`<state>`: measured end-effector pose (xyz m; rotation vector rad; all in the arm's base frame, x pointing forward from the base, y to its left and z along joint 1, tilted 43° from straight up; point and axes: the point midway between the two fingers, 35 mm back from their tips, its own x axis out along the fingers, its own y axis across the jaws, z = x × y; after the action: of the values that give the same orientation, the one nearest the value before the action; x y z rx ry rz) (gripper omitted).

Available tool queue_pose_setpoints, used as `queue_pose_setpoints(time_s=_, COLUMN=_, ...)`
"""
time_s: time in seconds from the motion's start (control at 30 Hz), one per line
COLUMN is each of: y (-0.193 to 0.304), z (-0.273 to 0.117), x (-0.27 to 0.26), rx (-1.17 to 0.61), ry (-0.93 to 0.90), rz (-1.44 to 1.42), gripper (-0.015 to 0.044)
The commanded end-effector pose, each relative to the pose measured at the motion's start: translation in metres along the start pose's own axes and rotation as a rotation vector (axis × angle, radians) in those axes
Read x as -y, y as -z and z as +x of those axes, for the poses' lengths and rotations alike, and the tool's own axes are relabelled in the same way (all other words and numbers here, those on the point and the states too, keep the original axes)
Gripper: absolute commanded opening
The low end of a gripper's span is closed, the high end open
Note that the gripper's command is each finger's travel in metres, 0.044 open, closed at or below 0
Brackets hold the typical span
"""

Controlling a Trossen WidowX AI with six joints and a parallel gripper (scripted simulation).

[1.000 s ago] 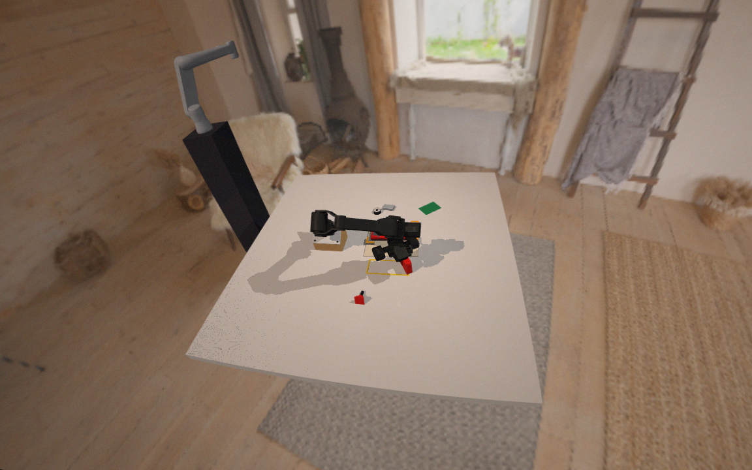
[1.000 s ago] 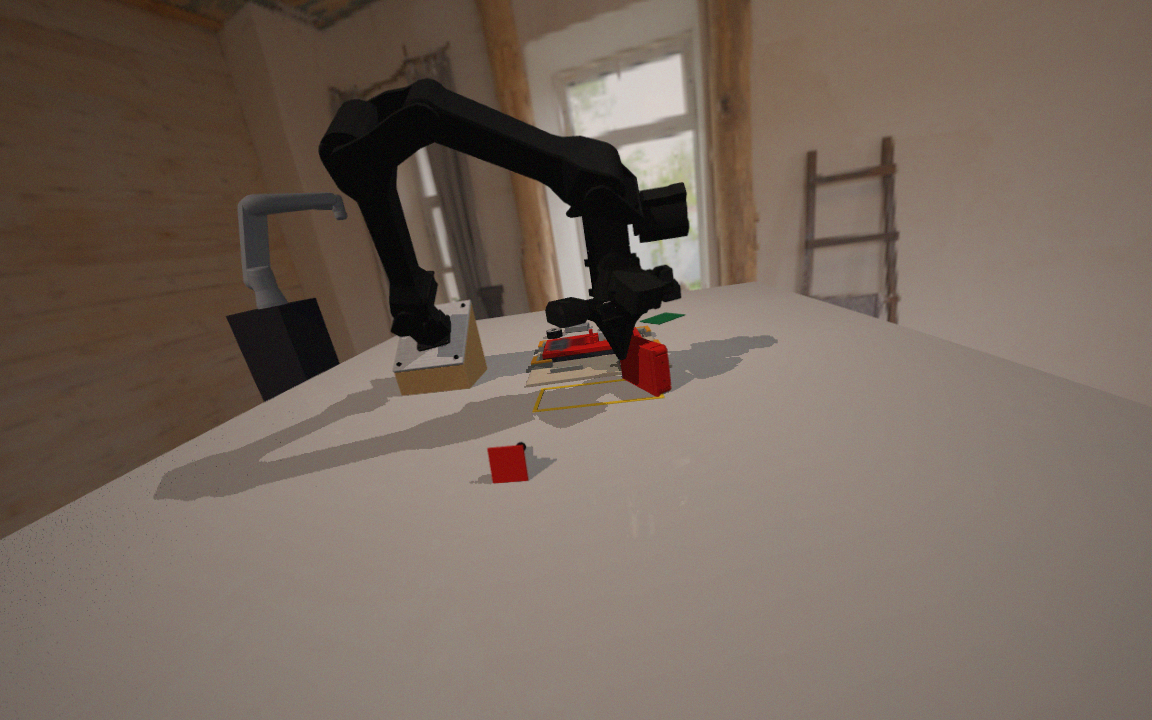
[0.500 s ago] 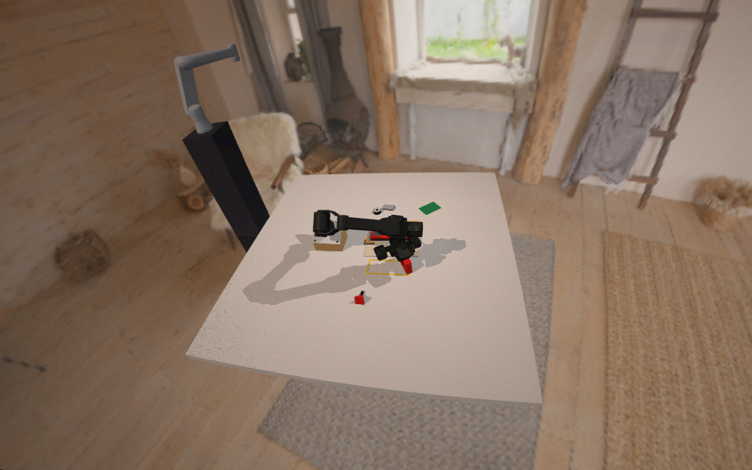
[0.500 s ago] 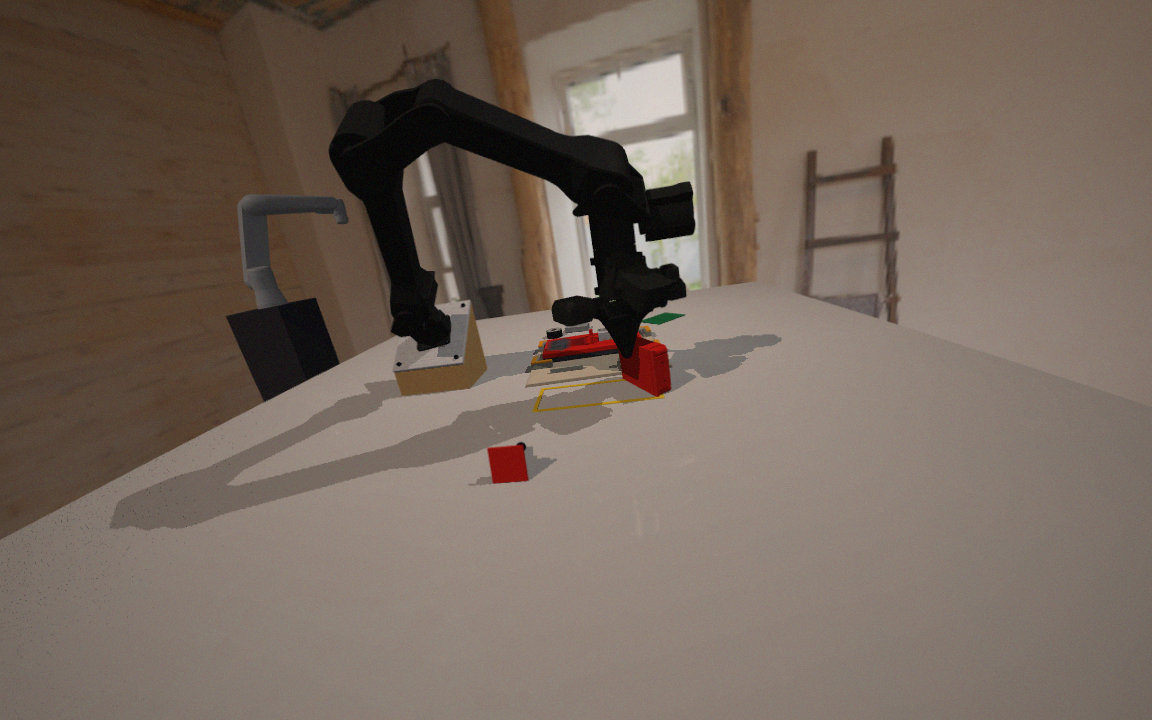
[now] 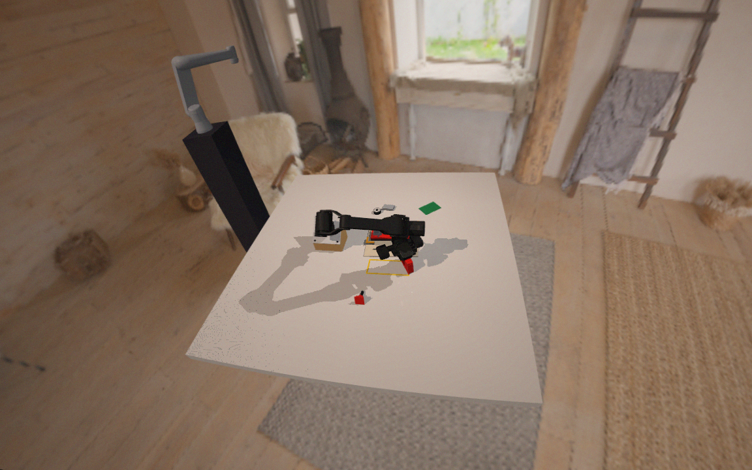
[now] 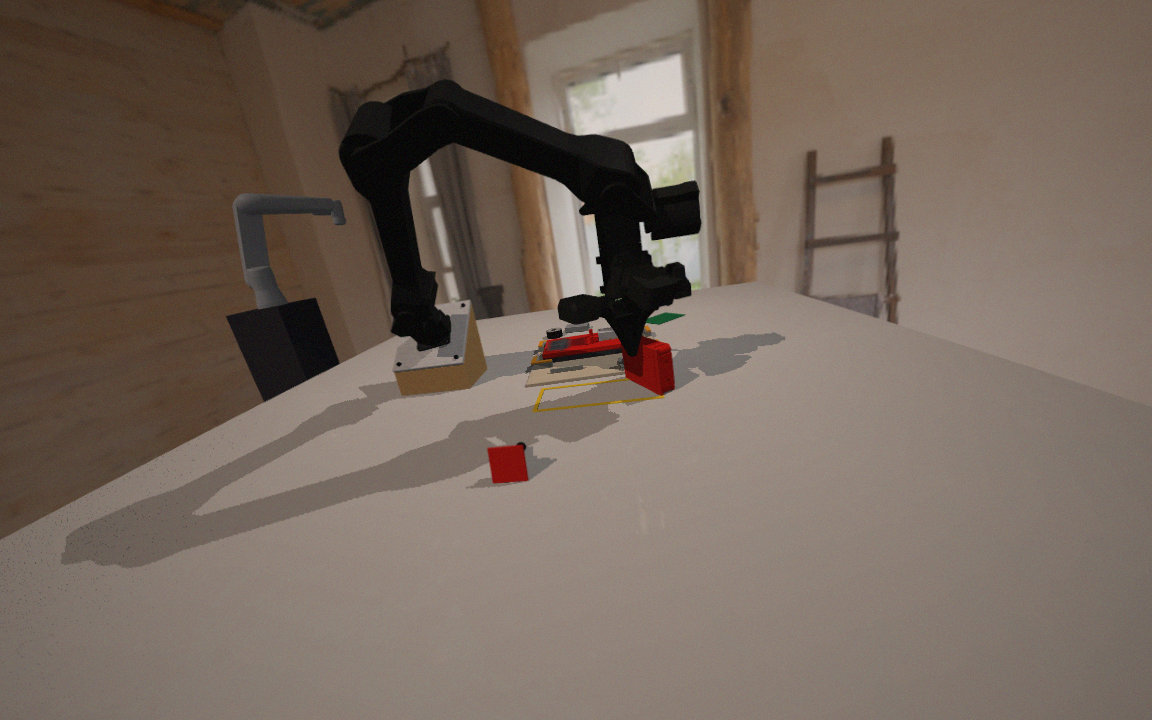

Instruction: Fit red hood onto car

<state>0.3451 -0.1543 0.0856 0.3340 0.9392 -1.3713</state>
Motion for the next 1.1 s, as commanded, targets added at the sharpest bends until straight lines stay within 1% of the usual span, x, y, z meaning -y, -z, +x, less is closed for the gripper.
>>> queue_pose_setpoints(time_s=0.0, y=0.0, z=0.001, x=-0.002, rx=0.002, ry=0.004, rz=0.001, gripper=0.0)
queue_pose_setpoints(time_s=1.07, y=0.0, z=0.0, x=-0.021, rx=0.002, ry=0.003, rz=0.002, gripper=0.0)
